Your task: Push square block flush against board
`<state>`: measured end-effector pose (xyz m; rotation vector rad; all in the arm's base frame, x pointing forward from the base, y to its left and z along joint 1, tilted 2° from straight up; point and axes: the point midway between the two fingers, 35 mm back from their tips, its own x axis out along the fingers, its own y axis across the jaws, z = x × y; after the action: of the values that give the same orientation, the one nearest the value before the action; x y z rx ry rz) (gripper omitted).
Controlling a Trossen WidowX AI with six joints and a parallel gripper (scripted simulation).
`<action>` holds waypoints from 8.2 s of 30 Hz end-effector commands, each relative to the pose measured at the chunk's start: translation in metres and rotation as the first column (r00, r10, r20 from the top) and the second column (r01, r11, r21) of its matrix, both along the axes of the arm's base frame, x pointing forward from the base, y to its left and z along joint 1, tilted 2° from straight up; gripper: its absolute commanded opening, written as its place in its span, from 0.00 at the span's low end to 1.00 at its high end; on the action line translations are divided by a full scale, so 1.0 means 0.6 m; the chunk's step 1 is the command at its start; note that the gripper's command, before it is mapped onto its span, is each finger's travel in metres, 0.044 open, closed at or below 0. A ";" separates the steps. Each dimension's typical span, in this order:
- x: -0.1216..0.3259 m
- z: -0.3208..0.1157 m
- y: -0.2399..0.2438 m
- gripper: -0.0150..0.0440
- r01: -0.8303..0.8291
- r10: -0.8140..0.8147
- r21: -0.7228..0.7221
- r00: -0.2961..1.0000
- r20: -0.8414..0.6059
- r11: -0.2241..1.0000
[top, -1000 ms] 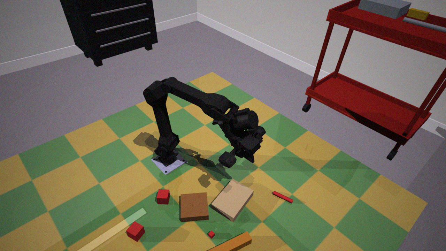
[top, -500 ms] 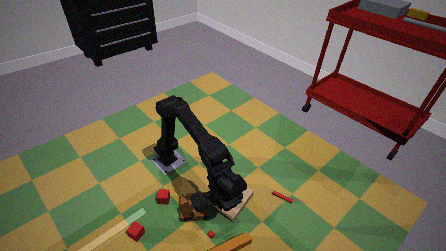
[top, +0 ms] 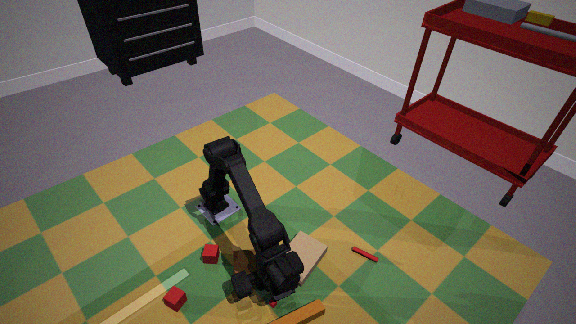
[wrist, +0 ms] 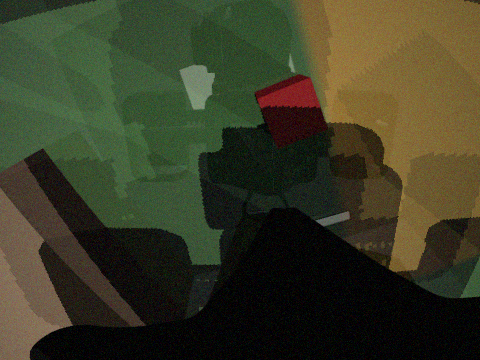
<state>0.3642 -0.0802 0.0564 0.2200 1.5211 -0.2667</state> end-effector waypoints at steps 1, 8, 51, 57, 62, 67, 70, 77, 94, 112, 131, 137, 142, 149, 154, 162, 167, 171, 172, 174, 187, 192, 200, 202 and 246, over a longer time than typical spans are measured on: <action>-0.001 -0.016 -0.003 0.25 -0.004 0.004 -0.004 1.000 -0.003 1.000; 0.004 -0.015 -0.004 0.25 -0.004 0.004 -0.004 1.000 -0.003 1.000; 0.052 -0.008 -0.018 0.25 -0.004 0.004 -0.005 1.000 0.000 1.000; 0.059 -0.008 -0.020 0.25 -0.004 0.004 -0.005 1.000 0.000 1.000; 0.064 -0.007 -0.022 0.25 -0.004 0.004 -0.005 1.000 0.000 1.000; 0.070 -0.007 -0.024 0.25 -0.004 0.004 -0.005 1.000 0.000 1.000; 0.073 -0.006 -0.025 0.25 -0.004 0.004 -0.005 1.000 0.001 1.000; 0.081 -0.006 -0.027 0.25 -0.004 0.004 -0.005 1.000 0.001 1.000; 0.100 -0.005 -0.034 0.25 -0.004 0.004 -0.006 1.000 0.002 1.000; 0.119 -0.005 -0.040 0.25 -0.004 0.004 -0.006 1.000 0.003 1.000; 0.138 -0.006 -0.047 0.25 -0.004 0.004 -0.006 1.000 0.003 1.000; 0.131 -0.006 -0.044 0.25 -0.004 0.004 -0.006 1.000 0.003 1.000; 0.120 -0.007 -0.041 0.25 -0.004 0.004 -0.006 1.000 0.003 1.000; 0.104 -0.008 -0.035 0.25 -0.004 0.004 -0.006 1.000 0.002 1.000; 0.092 -0.009 -0.031 0.25 -0.004 0.004 -0.006 1.000 0.001 1.000; 0.072 -0.011 -0.024 0.25 -0.004 0.004 -0.005 1.000 0.001 1.000; 0.074 0.005 -0.024 0.25 -0.008 0.008 -0.002 1.000 0.002 1.000; 0.072 0.077 -0.020 0.25 -0.004 0.004 -0.005 1.000 0.001 1.000; 0.071 0.080 -0.020 0.25 -0.004 0.004 -0.005 1.000 0.001 1.000; 0.071 0.080 -0.020 0.25 -0.004 0.004 -0.005 1.000 0.001 1.000; -0.053 0.081 0.151 0.25 -0.324 0.324 -0.003 0.946 -0.010 0.946; -0.140 0.066 0.208 0.25 -0.473 0.473 -0.001 0.881 -0.024 0.881; -0.149 0.028 0.214 0.25 -0.493 0.492 -0.001 0.870 -0.026 0.870; -0.150 -0.015 0.212 0.25 -0.493 0.492 -0.001 0.870 -0.026 0.870; -0.110 -0.026 0.220 0.25 -0.493 0.492 -0.001 0.870 -0.024 0.870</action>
<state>0.2951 0.0511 0.0418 -0.1803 1.5446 0.1314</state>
